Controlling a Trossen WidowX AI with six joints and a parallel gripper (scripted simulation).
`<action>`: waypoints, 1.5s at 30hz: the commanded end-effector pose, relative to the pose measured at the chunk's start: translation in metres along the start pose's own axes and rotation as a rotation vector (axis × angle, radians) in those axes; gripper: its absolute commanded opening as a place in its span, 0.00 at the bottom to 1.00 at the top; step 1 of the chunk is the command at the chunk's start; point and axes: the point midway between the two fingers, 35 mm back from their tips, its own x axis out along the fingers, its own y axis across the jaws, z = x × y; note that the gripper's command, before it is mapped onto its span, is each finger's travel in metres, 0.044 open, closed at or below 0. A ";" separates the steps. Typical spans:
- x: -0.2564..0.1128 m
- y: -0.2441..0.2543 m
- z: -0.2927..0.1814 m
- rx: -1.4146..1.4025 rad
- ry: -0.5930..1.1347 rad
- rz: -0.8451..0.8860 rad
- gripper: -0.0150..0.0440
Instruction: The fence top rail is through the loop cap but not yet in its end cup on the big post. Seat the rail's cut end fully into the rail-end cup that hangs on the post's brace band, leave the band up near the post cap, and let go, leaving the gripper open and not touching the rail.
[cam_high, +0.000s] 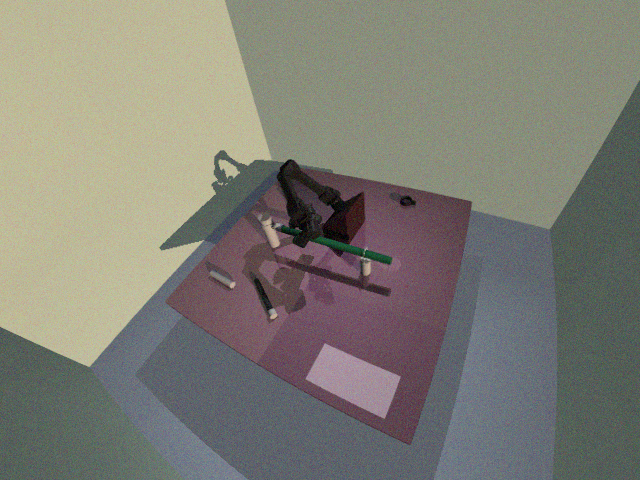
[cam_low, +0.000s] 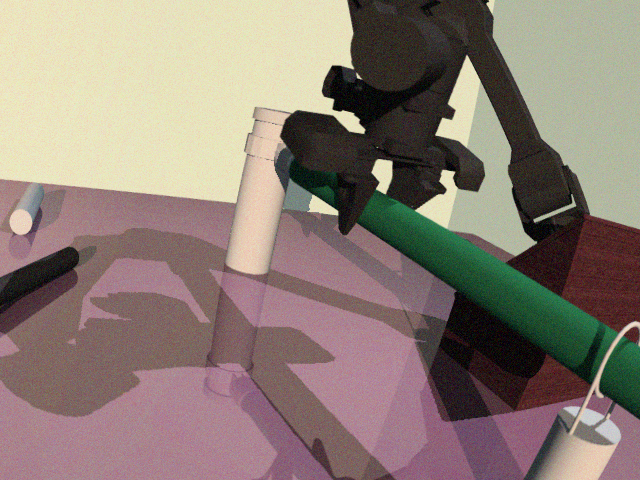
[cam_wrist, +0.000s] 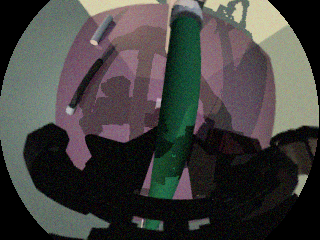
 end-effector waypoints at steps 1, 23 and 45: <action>-0.002 0.001 0.007 0.001 -0.015 0.014 0.25; -0.001 0.000 0.001 0.001 -0.003 0.000 0.25; -0.003 0.000 0.005 0.001 -0.012 0.000 0.25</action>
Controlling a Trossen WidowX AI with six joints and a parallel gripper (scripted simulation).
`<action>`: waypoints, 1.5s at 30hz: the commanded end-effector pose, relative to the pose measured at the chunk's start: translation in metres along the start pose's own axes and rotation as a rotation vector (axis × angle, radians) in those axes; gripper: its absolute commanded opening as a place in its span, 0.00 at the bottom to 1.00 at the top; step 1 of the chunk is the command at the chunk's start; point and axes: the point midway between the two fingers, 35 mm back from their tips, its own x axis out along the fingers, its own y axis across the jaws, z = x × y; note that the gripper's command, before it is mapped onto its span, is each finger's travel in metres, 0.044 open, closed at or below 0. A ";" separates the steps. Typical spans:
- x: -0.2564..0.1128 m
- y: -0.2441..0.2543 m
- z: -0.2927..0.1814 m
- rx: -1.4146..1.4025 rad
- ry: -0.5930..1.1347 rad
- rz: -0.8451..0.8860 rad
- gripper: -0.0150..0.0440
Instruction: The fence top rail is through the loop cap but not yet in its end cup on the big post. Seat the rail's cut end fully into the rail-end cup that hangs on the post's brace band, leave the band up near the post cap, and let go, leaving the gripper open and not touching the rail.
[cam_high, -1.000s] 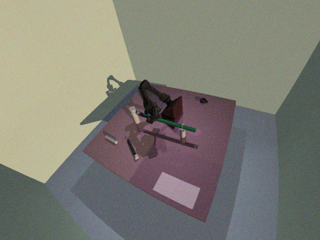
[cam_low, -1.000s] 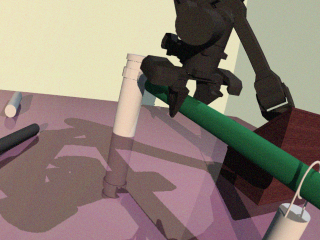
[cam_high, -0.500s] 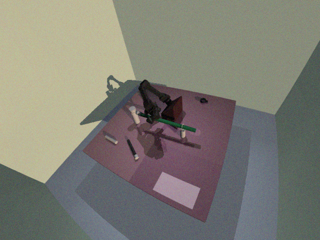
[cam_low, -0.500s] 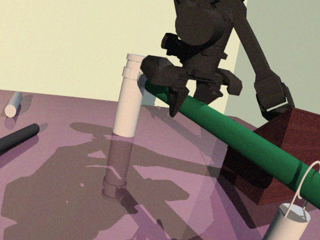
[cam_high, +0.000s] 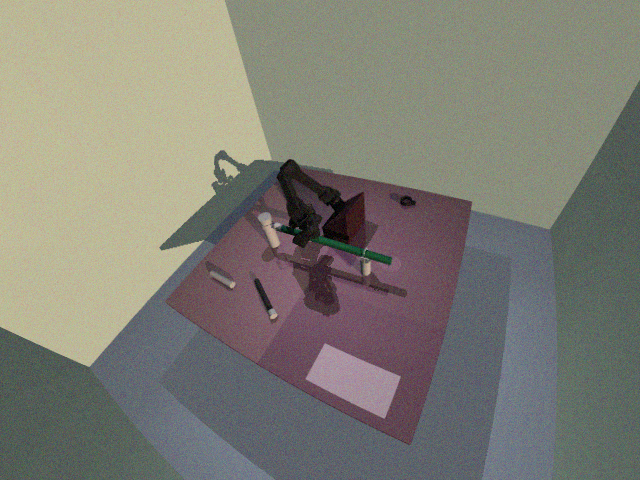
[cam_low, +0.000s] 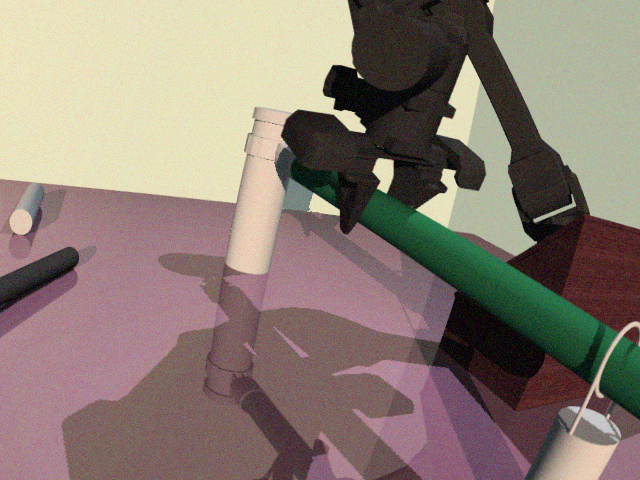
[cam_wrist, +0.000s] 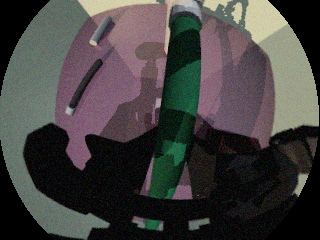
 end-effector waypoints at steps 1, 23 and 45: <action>-0.002 0.001 0.005 -0.002 -0.013 0.005 0.25; -0.005 0.002 0.008 -0.002 -0.013 0.005 0.25; -0.002 0.001 0.012 -0.003 -0.006 -0.009 0.25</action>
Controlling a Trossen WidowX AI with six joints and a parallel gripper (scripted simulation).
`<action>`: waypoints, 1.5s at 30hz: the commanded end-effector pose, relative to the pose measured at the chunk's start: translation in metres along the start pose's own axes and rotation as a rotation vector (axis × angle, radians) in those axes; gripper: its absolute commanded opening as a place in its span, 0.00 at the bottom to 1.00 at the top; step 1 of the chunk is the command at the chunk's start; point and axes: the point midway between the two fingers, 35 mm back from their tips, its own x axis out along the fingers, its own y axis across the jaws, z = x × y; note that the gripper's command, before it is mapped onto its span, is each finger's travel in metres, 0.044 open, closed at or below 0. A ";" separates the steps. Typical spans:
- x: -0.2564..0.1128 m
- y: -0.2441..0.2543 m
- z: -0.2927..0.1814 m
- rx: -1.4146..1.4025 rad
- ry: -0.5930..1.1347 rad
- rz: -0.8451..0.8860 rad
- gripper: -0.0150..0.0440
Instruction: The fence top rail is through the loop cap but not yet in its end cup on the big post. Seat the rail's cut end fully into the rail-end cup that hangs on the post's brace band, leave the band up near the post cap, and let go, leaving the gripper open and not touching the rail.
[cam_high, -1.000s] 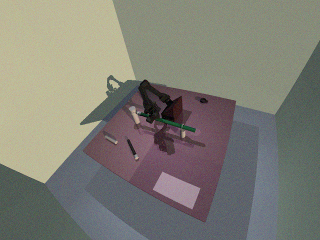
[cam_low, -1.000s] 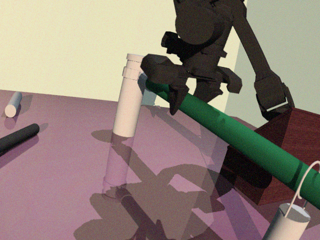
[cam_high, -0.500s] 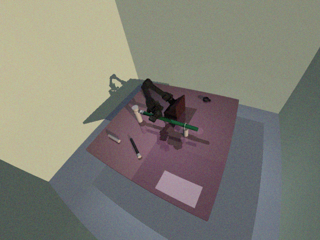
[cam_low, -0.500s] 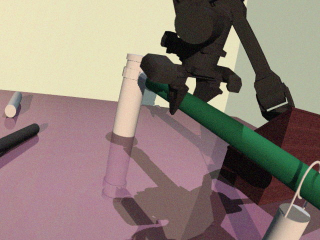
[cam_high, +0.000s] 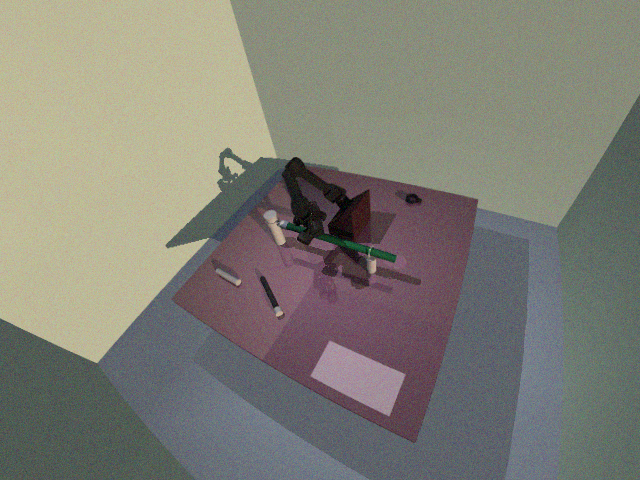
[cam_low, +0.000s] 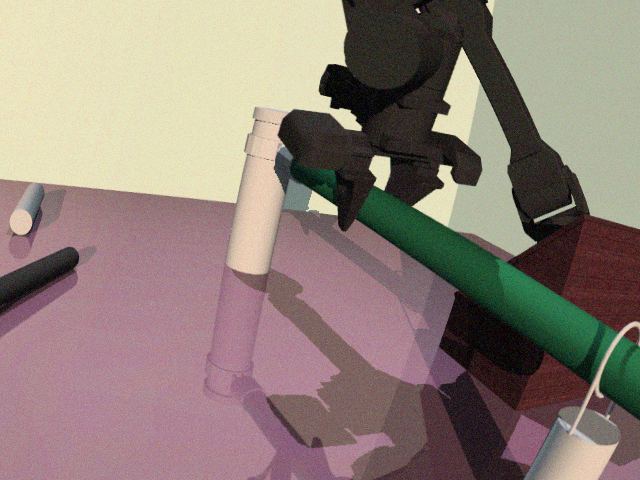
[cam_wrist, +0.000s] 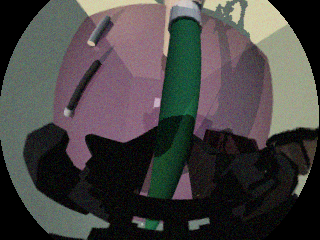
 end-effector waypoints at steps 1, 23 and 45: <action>-0.003 0.002 0.007 0.002 -0.007 0.011 0.25; -0.004 0.005 0.020 0.002 -0.007 0.011 0.25; -0.001 0.005 0.032 0.002 -0.008 0.011 0.25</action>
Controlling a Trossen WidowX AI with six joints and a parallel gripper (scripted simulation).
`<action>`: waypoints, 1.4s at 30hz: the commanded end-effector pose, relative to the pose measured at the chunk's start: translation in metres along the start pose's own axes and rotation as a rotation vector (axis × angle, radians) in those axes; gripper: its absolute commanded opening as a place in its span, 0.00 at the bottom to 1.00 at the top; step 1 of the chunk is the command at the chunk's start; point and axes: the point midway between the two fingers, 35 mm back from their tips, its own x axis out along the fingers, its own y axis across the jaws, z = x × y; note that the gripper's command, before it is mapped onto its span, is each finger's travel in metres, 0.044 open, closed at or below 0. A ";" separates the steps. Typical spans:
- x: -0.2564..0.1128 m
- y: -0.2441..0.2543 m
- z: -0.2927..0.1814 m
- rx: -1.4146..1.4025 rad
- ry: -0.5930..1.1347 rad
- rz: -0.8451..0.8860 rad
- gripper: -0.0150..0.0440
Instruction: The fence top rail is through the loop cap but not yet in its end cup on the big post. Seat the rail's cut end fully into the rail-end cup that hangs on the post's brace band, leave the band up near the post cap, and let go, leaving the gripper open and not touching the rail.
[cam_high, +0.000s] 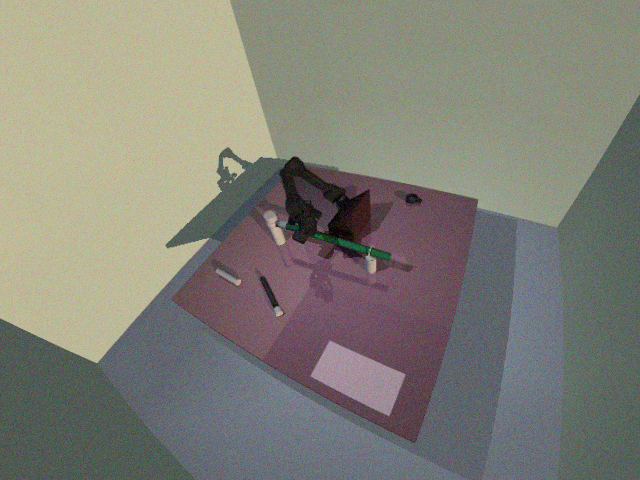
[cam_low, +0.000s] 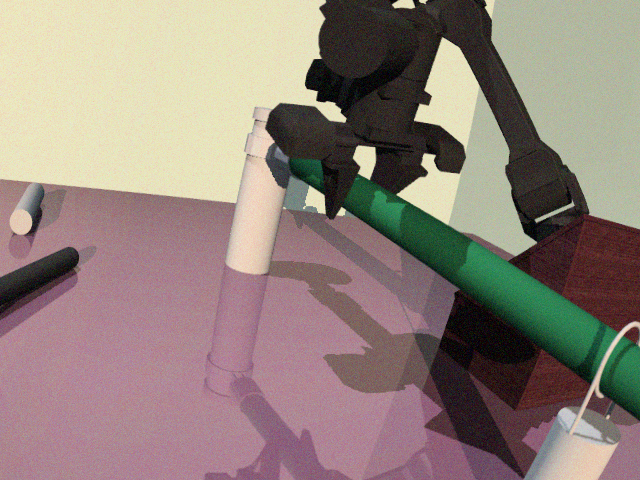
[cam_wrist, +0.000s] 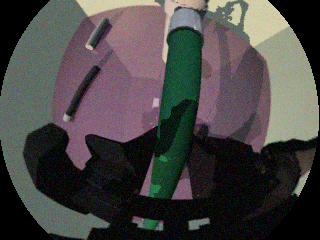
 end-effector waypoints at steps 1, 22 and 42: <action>-0.003 0.003 0.008 0.011 -0.008 0.026 0.25; 0.001 0.000 0.004 0.001 0.002 0.000 0.52; -0.047 -0.003 -0.026 -0.002 0.007 -0.002 1.00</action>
